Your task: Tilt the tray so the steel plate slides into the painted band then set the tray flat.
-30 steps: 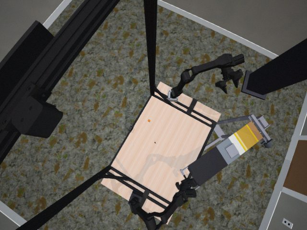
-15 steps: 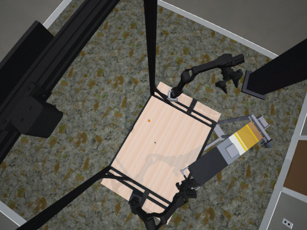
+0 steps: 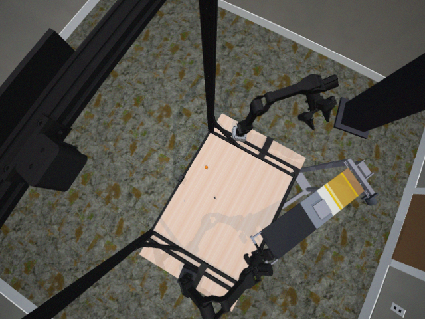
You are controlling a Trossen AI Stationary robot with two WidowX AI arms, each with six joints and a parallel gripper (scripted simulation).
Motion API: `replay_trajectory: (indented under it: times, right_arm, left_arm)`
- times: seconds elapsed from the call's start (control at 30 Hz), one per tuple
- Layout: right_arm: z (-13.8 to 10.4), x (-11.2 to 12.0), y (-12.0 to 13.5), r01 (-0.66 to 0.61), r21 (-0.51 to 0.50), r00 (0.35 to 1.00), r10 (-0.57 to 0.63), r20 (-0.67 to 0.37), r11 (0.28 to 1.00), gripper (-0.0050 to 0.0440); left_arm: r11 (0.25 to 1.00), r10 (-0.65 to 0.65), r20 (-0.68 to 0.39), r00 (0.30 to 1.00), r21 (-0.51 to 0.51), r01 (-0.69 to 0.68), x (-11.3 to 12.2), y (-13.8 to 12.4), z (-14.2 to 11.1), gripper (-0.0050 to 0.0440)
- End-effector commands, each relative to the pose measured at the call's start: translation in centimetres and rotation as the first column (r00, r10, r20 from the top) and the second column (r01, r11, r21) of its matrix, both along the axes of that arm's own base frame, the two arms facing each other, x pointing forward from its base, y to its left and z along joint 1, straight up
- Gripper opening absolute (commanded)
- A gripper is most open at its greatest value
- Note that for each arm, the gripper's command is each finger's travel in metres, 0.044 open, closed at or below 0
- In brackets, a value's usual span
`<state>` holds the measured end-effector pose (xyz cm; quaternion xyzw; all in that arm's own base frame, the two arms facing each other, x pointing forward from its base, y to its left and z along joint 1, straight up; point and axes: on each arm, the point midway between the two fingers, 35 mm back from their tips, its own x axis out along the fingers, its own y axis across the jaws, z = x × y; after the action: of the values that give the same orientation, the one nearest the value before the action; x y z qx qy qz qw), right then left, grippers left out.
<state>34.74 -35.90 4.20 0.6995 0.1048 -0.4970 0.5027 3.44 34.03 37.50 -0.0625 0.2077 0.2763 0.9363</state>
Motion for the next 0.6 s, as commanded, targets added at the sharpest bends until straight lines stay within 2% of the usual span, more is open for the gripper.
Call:
replay_trajectory:
  times: [0.0, 0.57]
  right_arm:
    - [2.17, 0.09, -0.15, 0.001, -0.021, 1.0, 0.0, 0.027, 1.0, 0.0]
    - [2.4, 0.11, -0.17, 0.001, -0.027, 0.999, 0.0, 0.036, 1.0, 0.0]
  left_arm:
    - [1.0, -0.002, 0.0, 1.0, 0.003, 0.002, 0.03, -0.03, 0.05, 0.044]
    - [1.0, -0.002, 0.0, 1.0, 0.003, 0.002, 0.03, -0.03, 0.05, 0.044]
